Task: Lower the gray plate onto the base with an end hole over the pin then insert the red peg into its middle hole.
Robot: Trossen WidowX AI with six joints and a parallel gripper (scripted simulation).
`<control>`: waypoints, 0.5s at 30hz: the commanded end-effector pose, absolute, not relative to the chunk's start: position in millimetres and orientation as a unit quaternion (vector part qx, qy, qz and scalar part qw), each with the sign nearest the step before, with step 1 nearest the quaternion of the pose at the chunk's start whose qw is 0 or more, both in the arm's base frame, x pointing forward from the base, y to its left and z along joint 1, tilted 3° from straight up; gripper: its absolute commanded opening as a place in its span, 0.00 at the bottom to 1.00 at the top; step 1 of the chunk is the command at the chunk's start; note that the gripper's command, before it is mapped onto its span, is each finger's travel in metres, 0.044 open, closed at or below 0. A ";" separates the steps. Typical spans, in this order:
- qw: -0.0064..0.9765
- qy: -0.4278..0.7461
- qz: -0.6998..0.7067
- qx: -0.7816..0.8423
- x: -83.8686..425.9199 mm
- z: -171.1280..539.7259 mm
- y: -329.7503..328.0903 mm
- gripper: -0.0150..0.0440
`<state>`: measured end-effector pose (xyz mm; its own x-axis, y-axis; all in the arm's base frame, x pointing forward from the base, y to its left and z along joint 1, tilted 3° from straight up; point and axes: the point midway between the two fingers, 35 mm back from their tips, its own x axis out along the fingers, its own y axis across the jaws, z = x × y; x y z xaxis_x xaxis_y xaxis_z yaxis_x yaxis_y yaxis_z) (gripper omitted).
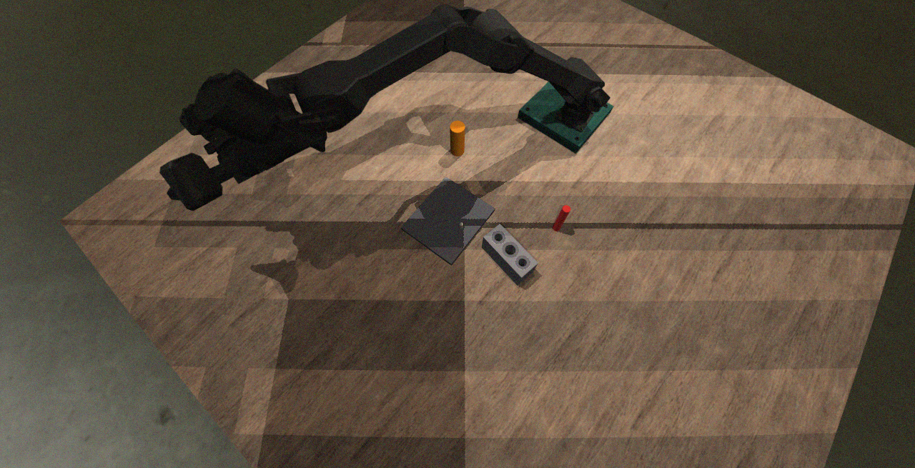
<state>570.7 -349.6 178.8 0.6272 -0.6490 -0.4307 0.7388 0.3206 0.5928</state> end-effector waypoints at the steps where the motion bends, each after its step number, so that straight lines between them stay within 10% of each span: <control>1: 0.811 0.057 -0.428 0.396 570.7 178.8 -349.6 0.98; 15: 0.866 0.480 -0.134 -0.025 538.6 128.3 -134.9 1.00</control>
<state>559.2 -173.9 141.6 0.5718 -0.3351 -0.7488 0.4378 0.8966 -0.0669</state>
